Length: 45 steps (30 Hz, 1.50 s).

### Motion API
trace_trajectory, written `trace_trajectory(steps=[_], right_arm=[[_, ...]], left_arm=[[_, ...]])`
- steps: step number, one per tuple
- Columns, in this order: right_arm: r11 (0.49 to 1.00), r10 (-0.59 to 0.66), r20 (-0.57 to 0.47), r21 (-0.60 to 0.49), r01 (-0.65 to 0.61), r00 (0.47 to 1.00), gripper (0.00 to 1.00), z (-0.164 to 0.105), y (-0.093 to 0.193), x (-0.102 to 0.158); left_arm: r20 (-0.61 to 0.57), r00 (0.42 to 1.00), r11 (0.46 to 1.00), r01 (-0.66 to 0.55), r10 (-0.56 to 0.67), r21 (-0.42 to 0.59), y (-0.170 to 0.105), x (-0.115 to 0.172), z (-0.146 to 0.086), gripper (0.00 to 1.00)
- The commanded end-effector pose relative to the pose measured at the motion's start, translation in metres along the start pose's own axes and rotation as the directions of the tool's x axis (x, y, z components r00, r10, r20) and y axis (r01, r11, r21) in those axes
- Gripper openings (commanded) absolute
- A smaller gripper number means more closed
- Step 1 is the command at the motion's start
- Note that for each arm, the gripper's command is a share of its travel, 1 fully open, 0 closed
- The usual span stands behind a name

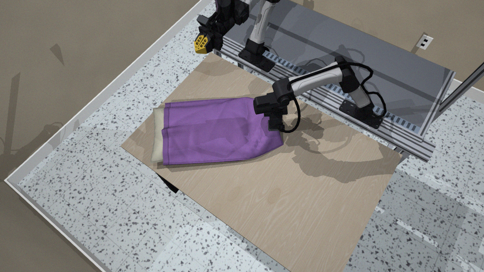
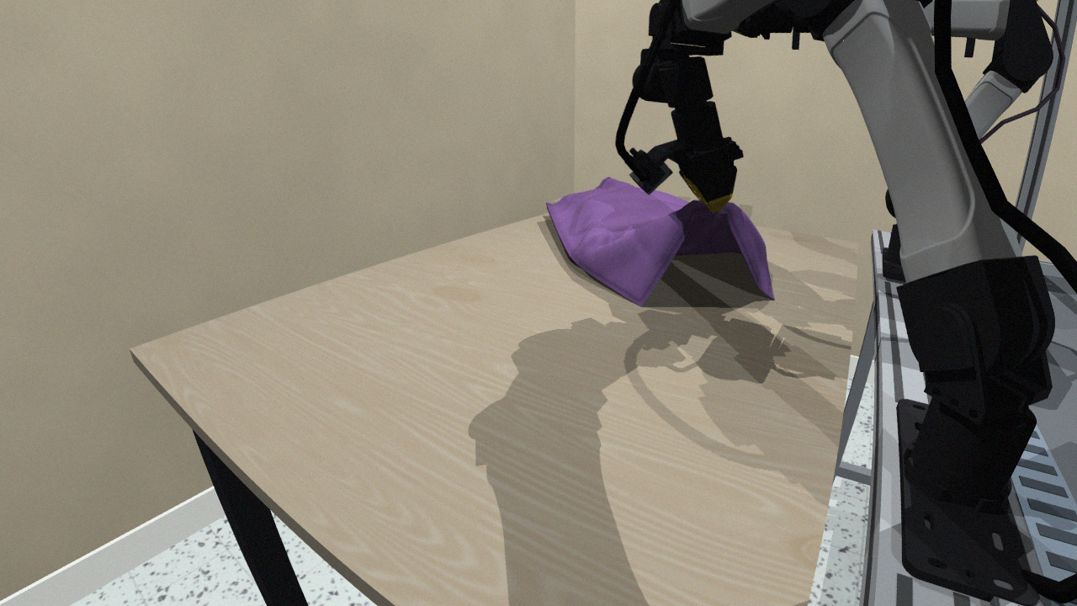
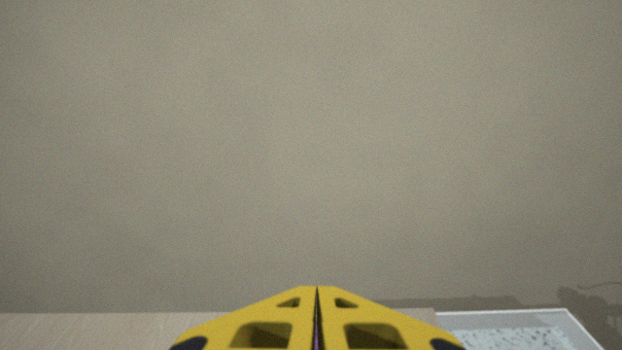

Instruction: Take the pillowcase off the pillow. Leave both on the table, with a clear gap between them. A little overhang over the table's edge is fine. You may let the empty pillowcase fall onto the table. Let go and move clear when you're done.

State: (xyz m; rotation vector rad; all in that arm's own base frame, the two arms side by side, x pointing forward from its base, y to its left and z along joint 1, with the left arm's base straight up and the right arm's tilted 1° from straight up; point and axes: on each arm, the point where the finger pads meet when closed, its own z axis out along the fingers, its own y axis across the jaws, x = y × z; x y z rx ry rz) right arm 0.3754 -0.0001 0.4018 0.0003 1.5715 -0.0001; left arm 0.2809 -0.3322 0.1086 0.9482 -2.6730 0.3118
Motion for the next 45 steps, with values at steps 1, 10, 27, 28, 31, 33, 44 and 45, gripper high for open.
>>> trace_trajectory(steps=[1, 10, 27, 28, 31, 33, 44, 45], right_arm=[[1.000, -0.011, -0.025, -0.021, 0.010, 1.000, 0.03, 0.002, 0.005, 0.006], [1.000, -0.011, -0.025, -0.021, 0.010, 1.000, 0.03, 0.002, 0.005, 0.006], [1.000, -0.011, -0.025, -0.021, 0.010, 1.000, 0.03, 0.002, 0.005, 0.006], [1.000, -0.011, -0.025, -0.021, 0.010, 1.000, 0.03, 0.002, 0.005, 0.006], [1.000, -0.011, -0.025, -0.021, 0.010, 1.000, 0.03, 0.002, 0.005, 0.006], [1.000, -0.011, -0.025, -0.021, 0.010, 1.000, 0.03, 0.002, 0.005, 0.006], [1.000, -0.011, -0.025, -0.021, 0.010, 1.000, 0.03, 0.002, 0.005, 0.006], [1.000, -0.011, -0.025, -0.021, 0.010, 1.000, 0.03, 0.002, 0.005, 0.006]], left_arm=[[-0.004, 1.000, 1.000, 0.000, 0.000, -0.013, 0.005, 0.007, -0.017, 0.00], [-0.007, 1.000, 0.999, 0.012, -0.012, -0.050, 0.005, 0.010, -0.025, 0.00], [0.018, 0.998, 0.998, -0.059, 0.058, 0.030, 0.000, 0.020, -0.047, 0.00], [0.027, 0.996, 0.995, -0.084, 0.083, 0.047, -0.004, 0.020, -0.048, 0.00], [0.037, 0.993, 0.991, -0.116, 0.114, 0.071, -0.009, 0.020, -0.050, 0.00], [0.066, 0.982, 0.976, -0.184, 0.178, 0.116, -0.018, 0.020, -0.055, 0.00], [0.232, 0.888, 0.849, -0.451, 0.397, 0.275, -0.053, 0.026, -0.086, 0.00], [0.249, 0.878, 0.836, -0.470, 0.409, 0.285, -0.055, 0.026, -0.089, 0.00]])
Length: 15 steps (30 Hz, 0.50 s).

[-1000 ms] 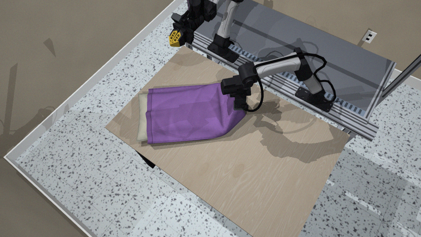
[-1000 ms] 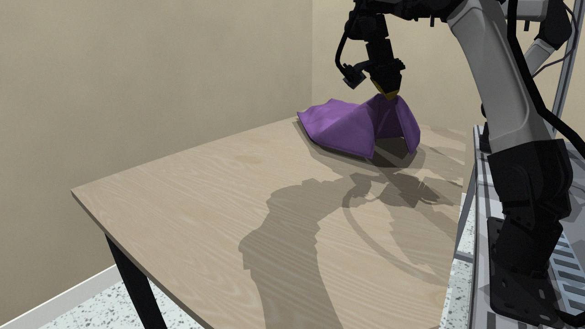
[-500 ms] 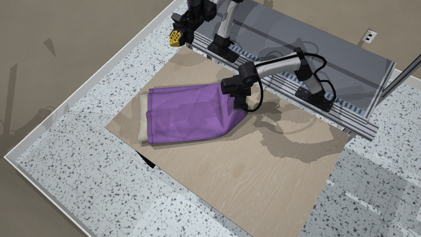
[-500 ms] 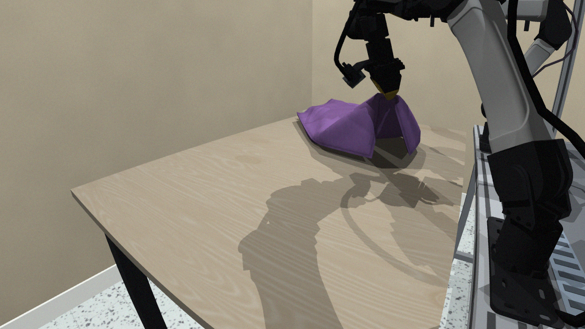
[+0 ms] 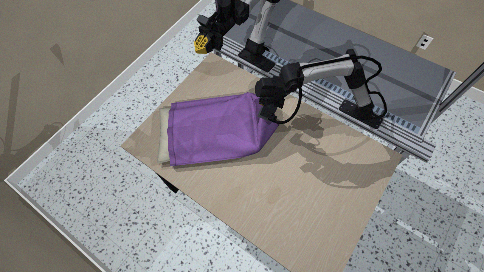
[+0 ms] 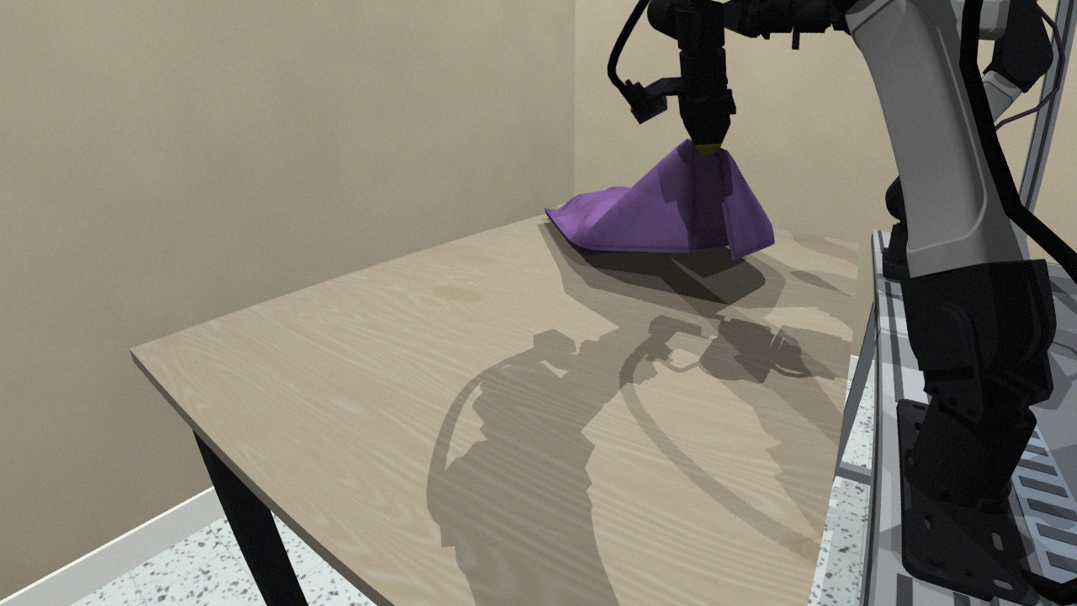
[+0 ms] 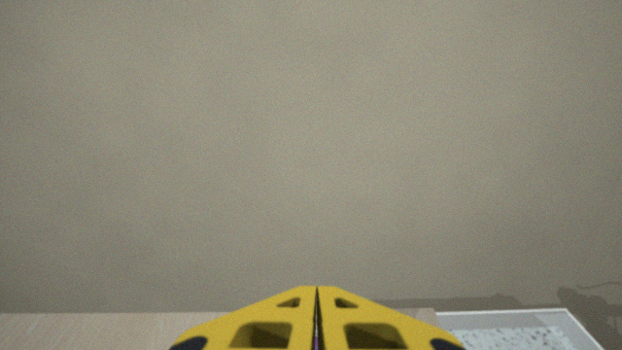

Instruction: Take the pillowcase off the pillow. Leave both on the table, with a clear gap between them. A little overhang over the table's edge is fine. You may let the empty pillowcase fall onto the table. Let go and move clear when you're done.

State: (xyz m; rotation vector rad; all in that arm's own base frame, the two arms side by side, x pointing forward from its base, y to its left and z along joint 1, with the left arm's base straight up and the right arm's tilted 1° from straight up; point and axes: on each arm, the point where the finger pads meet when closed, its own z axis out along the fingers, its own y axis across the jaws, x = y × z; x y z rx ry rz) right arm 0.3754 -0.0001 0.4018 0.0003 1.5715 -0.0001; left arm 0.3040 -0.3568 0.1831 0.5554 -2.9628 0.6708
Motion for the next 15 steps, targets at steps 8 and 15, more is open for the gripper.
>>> trace_trajectory(steps=[8, 15], right_arm=[[1.000, -0.011, -0.025, -0.021, 0.010, 1.000, 0.03, 0.002, 0.005, 0.006], [1.000, -0.011, -0.025, -0.021, 0.010, 1.000, 0.03, 0.002, 0.005, 0.006]], left_arm=[[0.154, 0.964, 0.952, -0.244, 0.218, 0.184, -0.040, -0.004, -0.034, 0.00], [0.278, 0.905, 0.883, -0.393, 0.321, 0.258, -0.065, -0.005, -0.061, 0.00]])
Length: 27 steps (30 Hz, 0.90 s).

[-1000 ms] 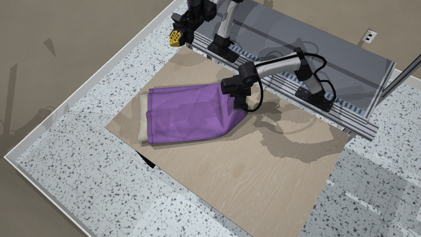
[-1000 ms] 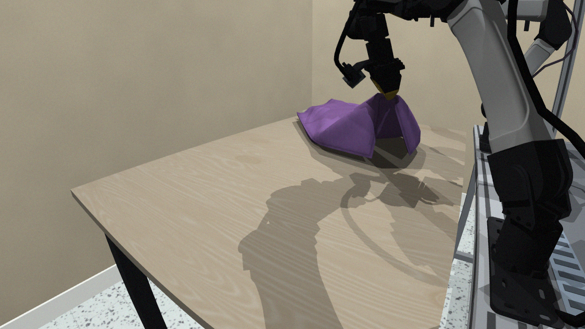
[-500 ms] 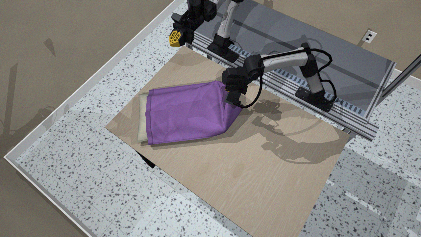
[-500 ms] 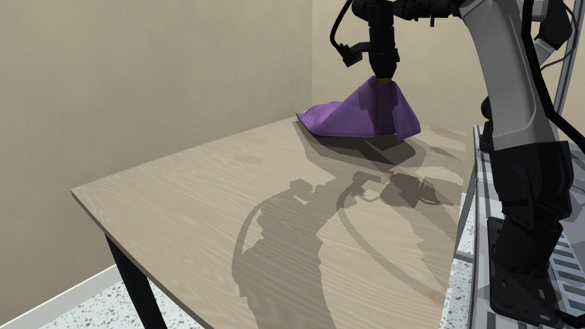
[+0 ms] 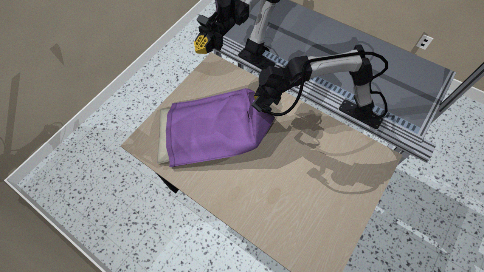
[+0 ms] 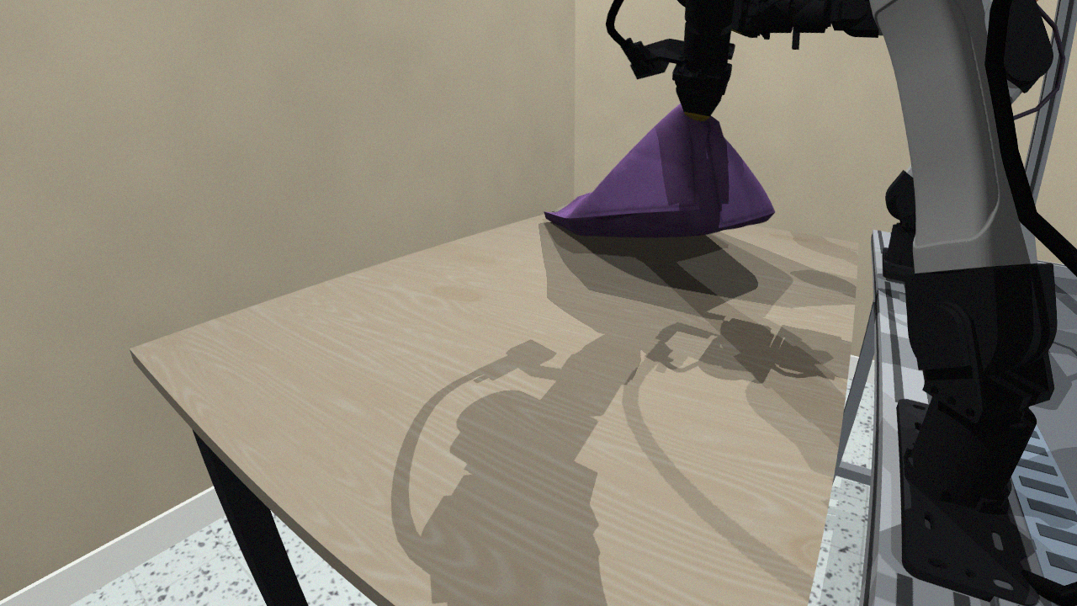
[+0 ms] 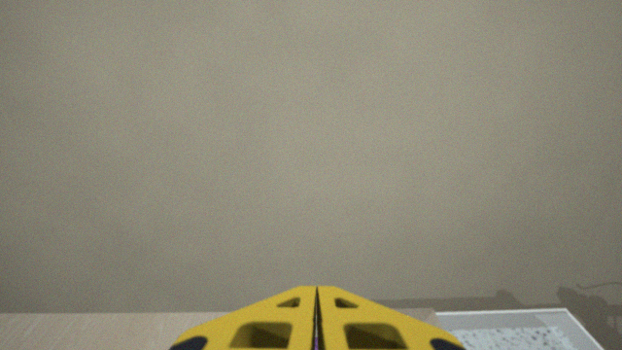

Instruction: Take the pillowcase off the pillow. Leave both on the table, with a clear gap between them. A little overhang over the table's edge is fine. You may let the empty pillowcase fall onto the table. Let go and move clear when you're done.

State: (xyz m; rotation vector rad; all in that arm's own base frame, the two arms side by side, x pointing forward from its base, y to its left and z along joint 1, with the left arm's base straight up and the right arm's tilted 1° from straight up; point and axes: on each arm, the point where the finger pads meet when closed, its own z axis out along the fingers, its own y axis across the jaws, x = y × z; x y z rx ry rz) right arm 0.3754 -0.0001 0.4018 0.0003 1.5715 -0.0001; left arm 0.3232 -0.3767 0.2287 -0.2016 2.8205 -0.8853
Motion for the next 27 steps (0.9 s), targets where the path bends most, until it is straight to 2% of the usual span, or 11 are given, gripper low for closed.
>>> trace_trajectory(steps=[1, 3, 5, 10, 20, 23, 27], right_arm=[[1.000, -0.011, -0.025, -0.021, 0.010, 1.000, 0.03, 0.002, 0.005, 0.006], [1.000, -0.011, -0.025, -0.021, 0.010, 1.000, 0.03, 0.002, 0.005, 0.006], [1.000, -0.011, -0.025, -0.021, 0.010, 1.000, 0.03, 0.002, 0.005, 0.006], [1.000, -0.011, -0.025, -0.021, 0.010, 1.000, 0.03, 0.002, 0.005, 0.006], [1.000, -0.011, -0.025, -0.021, 0.010, 1.000, 0.03, 0.002, 0.005, 0.006], [1.000, -0.011, -0.025, -0.021, 0.010, 1.000, 0.03, 0.002, 0.005, 0.006], [1.000, -0.011, -0.025, -0.021, 0.010, 1.000, 0.03, 0.002, 0.005, 0.006]], left_arm=[[0.111, 0.987, 0.984, -0.133, 0.119, 0.121, -0.031, -0.011, -0.025, 0.00], [0.153, 0.978, 0.977, -0.160, 0.139, 0.138, -0.034, -0.021, -0.033, 0.00], [0.153, 0.978, 0.977, -0.160, 0.139, 0.138, -0.034, -0.021, -0.033, 0.00], [0.215, 0.952, 0.948, -0.260, 0.219, 0.182, -0.054, -0.018, -0.044, 0.00], [0.395, 0.860, 0.871, -0.433, 0.322, 0.232, -0.085, -0.032, -0.082, 0.00], [0.399, 0.854, 0.865, -0.446, 0.335, 0.230, -0.087, -0.032, -0.078, 0.00], [0.461, 0.810, 0.828, -0.507, 0.362, 0.240, -0.100, -0.030, -0.096, 0.00]])
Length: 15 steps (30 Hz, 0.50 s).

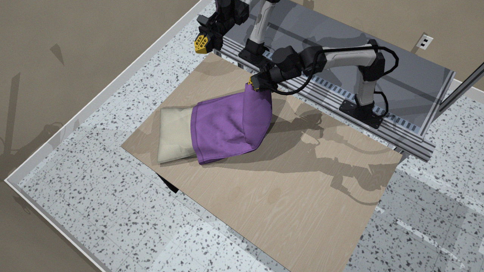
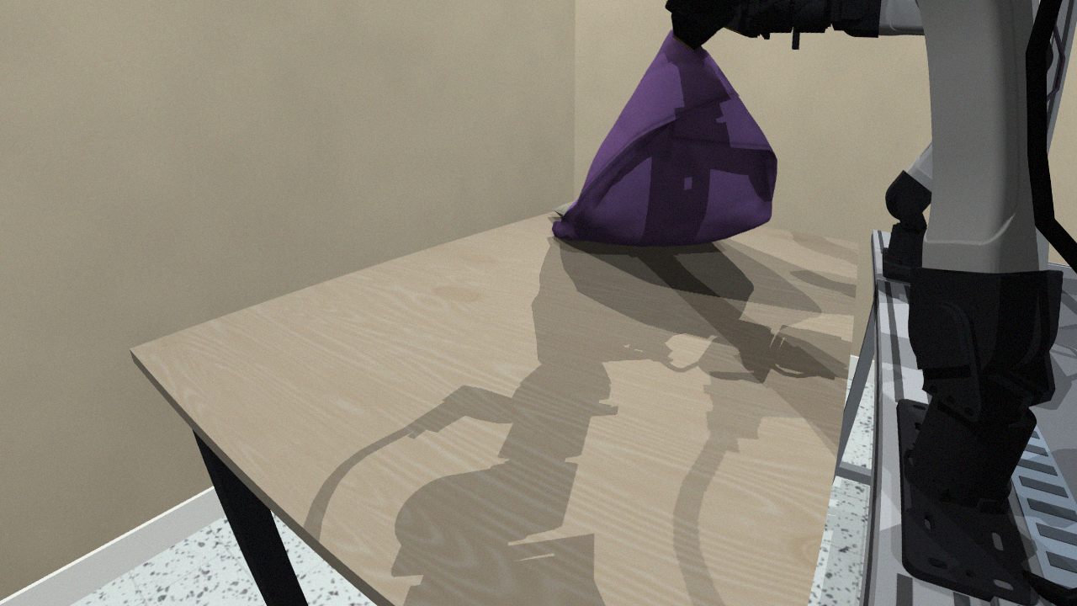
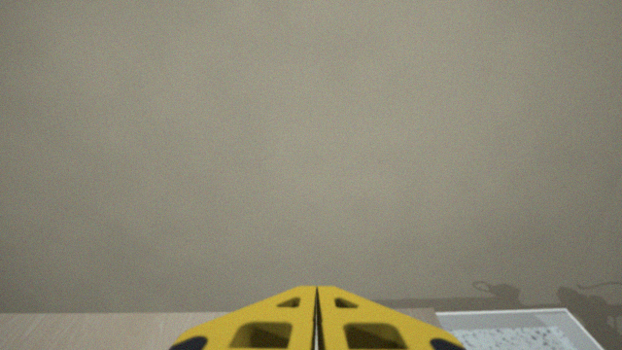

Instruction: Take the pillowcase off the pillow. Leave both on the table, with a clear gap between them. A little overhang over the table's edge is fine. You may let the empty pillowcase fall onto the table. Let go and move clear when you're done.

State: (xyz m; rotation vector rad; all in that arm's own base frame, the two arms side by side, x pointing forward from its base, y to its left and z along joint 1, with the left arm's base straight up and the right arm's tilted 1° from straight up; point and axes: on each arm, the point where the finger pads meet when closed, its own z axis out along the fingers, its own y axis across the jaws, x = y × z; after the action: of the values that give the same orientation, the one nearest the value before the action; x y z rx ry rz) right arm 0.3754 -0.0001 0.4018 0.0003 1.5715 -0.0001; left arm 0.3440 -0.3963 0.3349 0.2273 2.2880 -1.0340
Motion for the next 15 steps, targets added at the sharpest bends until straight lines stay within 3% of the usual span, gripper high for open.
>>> trace_trajectory(steps=[1, 10, 13, 14, 15], right_arm=[[1.000, -0.011, -0.025, -0.021, 0.010, 1.000, 0.03, 0.002, 0.005, 0.006], [1.000, -0.011, -0.025, -0.021, 0.010, 1.000, 0.03, 0.002, 0.005, 0.006], [1.000, -0.011, -0.025, -0.021, 0.010, 1.000, 0.03, 0.002, 0.005, 0.006], [1.000, -0.011, -0.025, -0.021, 0.010, 1.000, 0.03, 0.002, 0.005, 0.006], [1.000, -0.011, -0.025, -0.021, 0.010, 1.000, 0.03, 0.002, 0.005, 0.006]], left_arm=[[0.116, 0.989, 0.992, -0.100, 0.091, 0.079, -0.028, -0.020, -0.020, 0.00], [0.265, 0.945, 0.968, -0.229, 0.194, 0.107, -0.047, -0.049, -0.044, 0.00], [0.258, 0.944, 0.965, -0.239, 0.206, 0.103, -0.046, -0.046, -0.035, 0.00], [0.283, 0.934, 0.959, -0.260, 0.219, 0.117, -0.055, -0.048, -0.047, 0.00], [0.283, 0.932, 0.955, -0.269, 0.227, 0.121, -0.058, -0.046, -0.045, 0.00]])
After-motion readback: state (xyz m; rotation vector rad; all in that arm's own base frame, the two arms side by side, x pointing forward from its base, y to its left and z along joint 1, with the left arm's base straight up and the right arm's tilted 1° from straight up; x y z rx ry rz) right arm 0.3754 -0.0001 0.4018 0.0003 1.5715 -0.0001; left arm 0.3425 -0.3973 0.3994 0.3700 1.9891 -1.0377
